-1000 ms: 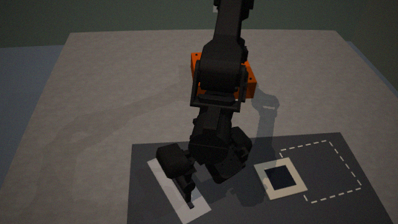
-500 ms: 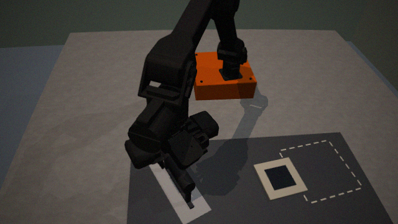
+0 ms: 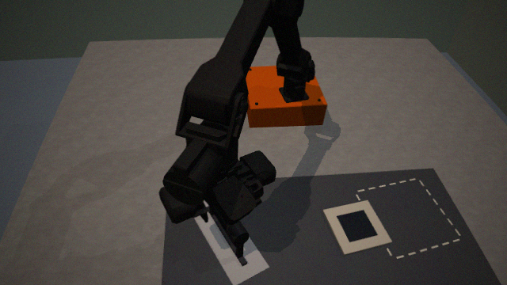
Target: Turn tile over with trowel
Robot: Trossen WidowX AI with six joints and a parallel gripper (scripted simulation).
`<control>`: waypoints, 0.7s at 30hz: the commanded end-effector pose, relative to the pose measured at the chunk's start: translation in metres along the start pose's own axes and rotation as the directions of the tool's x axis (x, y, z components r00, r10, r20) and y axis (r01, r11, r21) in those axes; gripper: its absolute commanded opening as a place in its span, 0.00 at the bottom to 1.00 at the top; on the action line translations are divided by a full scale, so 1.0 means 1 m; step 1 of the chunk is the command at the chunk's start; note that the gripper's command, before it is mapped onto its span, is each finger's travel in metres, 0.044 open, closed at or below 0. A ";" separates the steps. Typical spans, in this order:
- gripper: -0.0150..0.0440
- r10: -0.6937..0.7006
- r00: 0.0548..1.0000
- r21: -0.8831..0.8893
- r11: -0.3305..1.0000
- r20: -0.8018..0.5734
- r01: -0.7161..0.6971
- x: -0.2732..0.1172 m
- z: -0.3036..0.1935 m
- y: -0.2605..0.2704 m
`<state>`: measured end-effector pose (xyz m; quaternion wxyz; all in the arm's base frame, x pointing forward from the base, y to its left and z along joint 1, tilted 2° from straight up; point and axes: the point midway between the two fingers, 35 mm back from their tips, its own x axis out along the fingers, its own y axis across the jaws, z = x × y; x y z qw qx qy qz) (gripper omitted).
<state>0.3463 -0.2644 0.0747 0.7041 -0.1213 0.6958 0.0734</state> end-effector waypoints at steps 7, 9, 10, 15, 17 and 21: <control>0.71 0.005 1.000 -0.007 1.000 -0.001 -0.005 0.017 -0.001 0.001; 0.71 0.005 1.000 -0.007 1.000 -0.001 -0.005 0.020 -0.001 0.002; 0.71 0.005 1.000 -0.007 1.000 -0.001 -0.005 0.021 -0.001 0.002; 0.68 0.005 1.000 -0.007 1.000 -0.001 -0.005 0.022 -0.001 0.002; 0.66 0.005 1.000 -0.007 1.000 -0.001 -0.005 0.022 -0.001 0.002; 0.61 0.005 1.000 -0.007 1.000 -0.001 -0.005 0.022 -0.001 0.002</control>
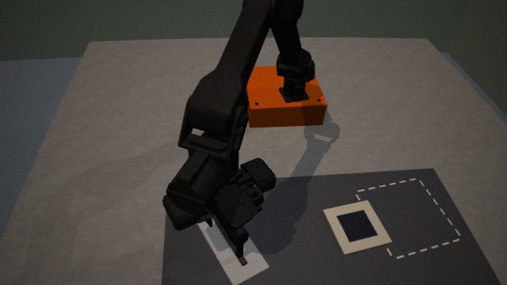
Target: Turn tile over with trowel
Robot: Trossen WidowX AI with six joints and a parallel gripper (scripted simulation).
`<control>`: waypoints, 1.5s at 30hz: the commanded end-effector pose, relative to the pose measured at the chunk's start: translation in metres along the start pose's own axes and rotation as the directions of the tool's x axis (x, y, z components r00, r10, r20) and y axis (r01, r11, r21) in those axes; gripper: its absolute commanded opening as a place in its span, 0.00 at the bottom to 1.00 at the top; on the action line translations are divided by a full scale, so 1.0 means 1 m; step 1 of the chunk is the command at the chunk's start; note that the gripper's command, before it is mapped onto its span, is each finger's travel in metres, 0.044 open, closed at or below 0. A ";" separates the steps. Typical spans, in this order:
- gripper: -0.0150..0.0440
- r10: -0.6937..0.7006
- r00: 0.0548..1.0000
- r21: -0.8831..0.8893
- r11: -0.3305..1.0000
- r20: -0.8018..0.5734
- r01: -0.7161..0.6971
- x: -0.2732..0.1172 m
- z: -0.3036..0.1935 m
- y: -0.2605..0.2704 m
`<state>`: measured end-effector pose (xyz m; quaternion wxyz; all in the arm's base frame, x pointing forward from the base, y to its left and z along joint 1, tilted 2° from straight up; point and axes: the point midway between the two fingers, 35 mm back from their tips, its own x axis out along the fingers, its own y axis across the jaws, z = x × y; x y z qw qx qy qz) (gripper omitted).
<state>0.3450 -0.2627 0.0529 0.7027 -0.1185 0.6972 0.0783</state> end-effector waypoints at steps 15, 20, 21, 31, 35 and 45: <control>0.47 -0.006 1.000 -0.004 1.000 0.001 0.006 0.001 0.000 -0.002; 0.47 -0.006 1.000 0.015 1.000 0.002 0.006 0.001 0.000 -0.002; 0.47 -0.006 1.000 0.039 0.999 0.002 0.006 0.001 0.000 -0.002; 0.47 -0.006 1.000 0.326 0.945 0.002 0.005 0.001 0.000 -0.002; 0.47 -0.006 1.000 0.434 0.901 0.002 0.005 0.001 0.000 -0.002; 0.47 -0.006 1.000 0.676 0.737 0.002 0.004 0.001 0.000 -0.002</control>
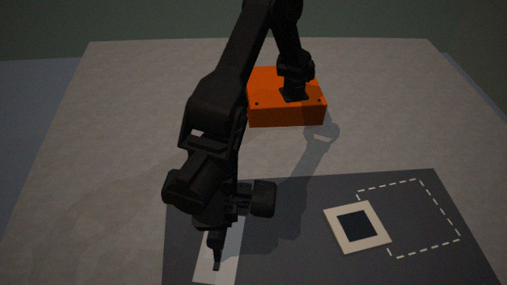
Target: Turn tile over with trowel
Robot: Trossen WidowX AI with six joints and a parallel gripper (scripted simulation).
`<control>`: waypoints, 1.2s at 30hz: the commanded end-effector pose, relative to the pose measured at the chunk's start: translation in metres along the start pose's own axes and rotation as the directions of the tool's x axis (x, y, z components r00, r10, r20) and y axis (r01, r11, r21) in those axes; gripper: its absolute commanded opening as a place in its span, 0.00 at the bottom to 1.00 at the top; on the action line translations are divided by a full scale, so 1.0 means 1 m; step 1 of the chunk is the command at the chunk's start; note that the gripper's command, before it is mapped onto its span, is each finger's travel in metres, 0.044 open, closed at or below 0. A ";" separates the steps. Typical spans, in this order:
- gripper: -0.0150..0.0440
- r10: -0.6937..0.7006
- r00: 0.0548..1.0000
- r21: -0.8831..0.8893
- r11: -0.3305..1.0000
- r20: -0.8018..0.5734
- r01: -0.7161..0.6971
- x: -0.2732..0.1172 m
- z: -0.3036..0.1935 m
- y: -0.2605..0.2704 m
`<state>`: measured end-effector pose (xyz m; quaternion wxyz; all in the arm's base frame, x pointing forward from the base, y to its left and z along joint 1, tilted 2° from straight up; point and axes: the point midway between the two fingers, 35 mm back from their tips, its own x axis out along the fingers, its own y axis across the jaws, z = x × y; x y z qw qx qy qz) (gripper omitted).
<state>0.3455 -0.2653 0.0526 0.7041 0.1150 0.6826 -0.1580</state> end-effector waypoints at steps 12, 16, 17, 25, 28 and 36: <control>0.47 0.005 1.000 0.414 0.910 -0.001 -0.004 0.000 0.000 0.001; 0.47 0.005 1.000 0.500 0.866 -0.001 -0.004 0.000 0.000 0.001; 0.47 0.005 1.000 0.504 0.864 -0.001 -0.004 0.000 0.000 0.001; 0.70 0.005 1.000 0.504 0.864 -0.001 -0.004 0.000 0.000 0.001; 0.71 0.005 1.000 0.504 0.864 -0.001 -0.004 0.000 0.000 0.001; 0.71 0.005 1.000 0.504 0.864 -0.001 -0.004 0.000 0.000 0.001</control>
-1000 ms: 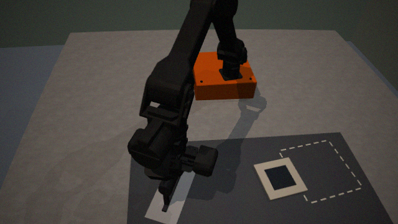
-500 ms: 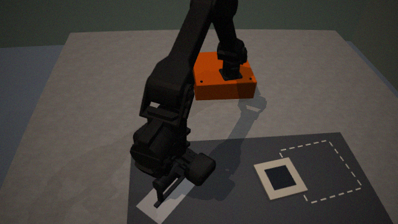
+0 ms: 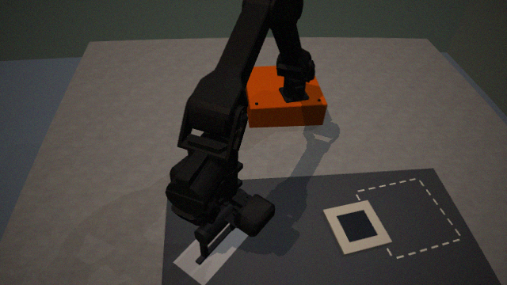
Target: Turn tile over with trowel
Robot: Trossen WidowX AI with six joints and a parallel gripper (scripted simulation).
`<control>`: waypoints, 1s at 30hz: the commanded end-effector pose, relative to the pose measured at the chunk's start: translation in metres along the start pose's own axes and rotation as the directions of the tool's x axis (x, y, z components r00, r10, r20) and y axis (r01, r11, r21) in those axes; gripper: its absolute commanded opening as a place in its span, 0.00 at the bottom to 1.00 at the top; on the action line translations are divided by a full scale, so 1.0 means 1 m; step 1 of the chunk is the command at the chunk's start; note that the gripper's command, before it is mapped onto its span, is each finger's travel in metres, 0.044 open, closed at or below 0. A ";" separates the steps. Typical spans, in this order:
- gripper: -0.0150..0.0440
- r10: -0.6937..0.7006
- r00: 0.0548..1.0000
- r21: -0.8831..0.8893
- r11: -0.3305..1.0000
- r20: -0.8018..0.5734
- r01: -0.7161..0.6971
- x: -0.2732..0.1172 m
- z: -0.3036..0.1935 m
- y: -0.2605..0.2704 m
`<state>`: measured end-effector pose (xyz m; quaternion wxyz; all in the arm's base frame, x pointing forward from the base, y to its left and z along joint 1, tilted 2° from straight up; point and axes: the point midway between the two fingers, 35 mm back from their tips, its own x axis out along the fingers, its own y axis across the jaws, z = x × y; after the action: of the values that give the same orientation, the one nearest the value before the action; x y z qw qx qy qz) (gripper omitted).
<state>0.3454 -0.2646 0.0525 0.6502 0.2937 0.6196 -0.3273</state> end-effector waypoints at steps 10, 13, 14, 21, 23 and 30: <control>0.71 0.001 1.000 0.012 1.000 0.000 -0.001 -0.010 0.000 0.000; 0.71 0.001 1.000 0.027 1.000 0.000 -0.001 -0.043 -0.003 -0.001; 0.71 0.001 1.000 0.029 1.000 0.000 -0.001 -0.045 -0.003 -0.001; 0.71 0.001 1.000 0.006 1.000 0.000 -0.001 -0.045 -0.003 -0.001; 0.71 0.001 1.000 -0.058 0.998 0.000 -0.001 -0.045 -0.003 -0.001; 0.71 0.001 1.000 -0.295 0.955 -0.001 -0.001 -0.045 -0.003 -0.001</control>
<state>0.3425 -0.2601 0.0977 0.6789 0.2216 0.6507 -0.2583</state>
